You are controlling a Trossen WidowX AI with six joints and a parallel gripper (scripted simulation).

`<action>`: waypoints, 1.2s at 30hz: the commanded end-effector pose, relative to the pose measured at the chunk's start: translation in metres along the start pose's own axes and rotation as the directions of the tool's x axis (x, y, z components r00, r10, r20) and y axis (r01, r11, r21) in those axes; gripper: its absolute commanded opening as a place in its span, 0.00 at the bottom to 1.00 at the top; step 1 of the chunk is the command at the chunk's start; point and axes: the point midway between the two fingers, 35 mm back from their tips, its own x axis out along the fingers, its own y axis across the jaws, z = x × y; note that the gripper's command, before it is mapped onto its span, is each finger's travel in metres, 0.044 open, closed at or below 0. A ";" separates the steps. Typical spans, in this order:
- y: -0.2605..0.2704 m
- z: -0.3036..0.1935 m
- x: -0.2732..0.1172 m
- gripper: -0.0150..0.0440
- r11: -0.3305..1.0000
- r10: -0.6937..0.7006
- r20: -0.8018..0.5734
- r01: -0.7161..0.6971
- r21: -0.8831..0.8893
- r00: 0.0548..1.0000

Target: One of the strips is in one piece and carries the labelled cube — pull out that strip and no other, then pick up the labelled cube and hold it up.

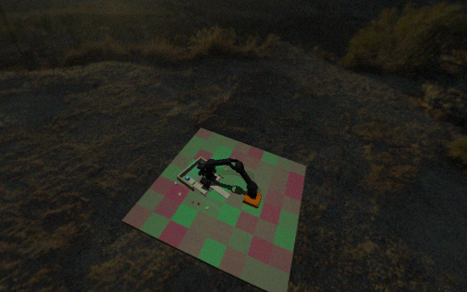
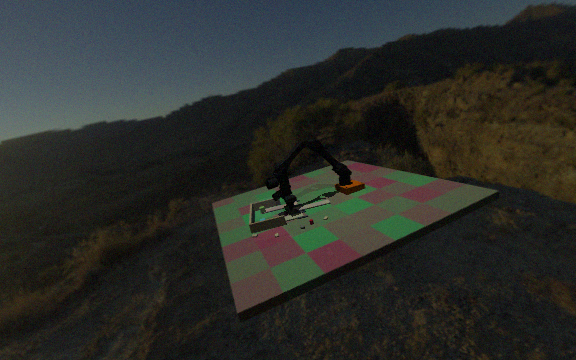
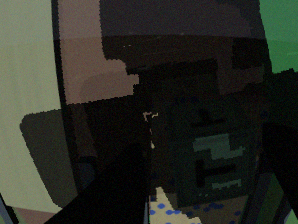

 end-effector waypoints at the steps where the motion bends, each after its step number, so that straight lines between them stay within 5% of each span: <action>1: -0.001 -0.002 0.008 0.68 1.000 -0.004 -0.007 0.004 -0.004 1.000; 6: -0.001 -0.002 0.009 0.68 1.000 -0.004 -0.007 0.004 -0.004 1.000; 9: 0.000 -0.001 0.007 0.54 1.000 -0.001 -0.004 0.001 0.000 1.000; 18: 0.000 -0.001 0.007 0.44 1.000 -0.001 -0.004 0.001 0.000 1.000; 22: -0.001 -0.003 0.005 0.26 1.000 -0.001 -0.004 0.001 0.000 1.000; 36: -0.009 -0.054 -0.032 0.25 1.000 -0.005 -0.011 0.005 -0.004 1.000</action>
